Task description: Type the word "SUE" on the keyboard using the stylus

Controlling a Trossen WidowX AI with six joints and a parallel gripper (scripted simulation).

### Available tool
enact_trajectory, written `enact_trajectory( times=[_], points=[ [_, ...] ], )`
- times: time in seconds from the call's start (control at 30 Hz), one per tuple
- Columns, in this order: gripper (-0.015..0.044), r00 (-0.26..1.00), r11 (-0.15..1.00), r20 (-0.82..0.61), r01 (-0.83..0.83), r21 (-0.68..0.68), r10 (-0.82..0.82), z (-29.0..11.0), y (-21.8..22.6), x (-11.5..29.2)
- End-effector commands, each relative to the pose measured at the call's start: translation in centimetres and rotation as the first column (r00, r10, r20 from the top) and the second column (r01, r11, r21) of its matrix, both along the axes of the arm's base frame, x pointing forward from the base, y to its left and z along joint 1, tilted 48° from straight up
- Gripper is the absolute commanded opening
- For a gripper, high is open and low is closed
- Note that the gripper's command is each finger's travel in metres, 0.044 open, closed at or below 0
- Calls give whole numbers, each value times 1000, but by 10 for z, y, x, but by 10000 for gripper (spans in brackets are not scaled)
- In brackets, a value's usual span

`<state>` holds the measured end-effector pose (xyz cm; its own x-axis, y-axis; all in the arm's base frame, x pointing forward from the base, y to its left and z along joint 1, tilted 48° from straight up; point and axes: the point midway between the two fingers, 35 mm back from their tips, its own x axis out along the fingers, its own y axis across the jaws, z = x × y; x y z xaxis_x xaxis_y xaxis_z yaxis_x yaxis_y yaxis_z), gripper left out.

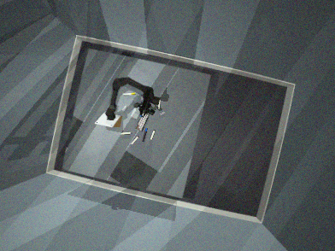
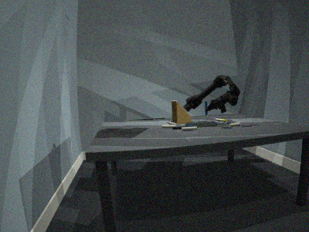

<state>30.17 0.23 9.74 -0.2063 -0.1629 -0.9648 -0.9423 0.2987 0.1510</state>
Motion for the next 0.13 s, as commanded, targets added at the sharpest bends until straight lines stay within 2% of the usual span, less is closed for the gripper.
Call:
enact_trajectory(
  times=[0.0, 0.1],
  points=[
    [81, 1000, 1000, 0, 1, 0, -1, 0, 0, 0],
    [81, 1000, 1000, 0, 1, 0, -1, 0, 0, 0]
  ],
)
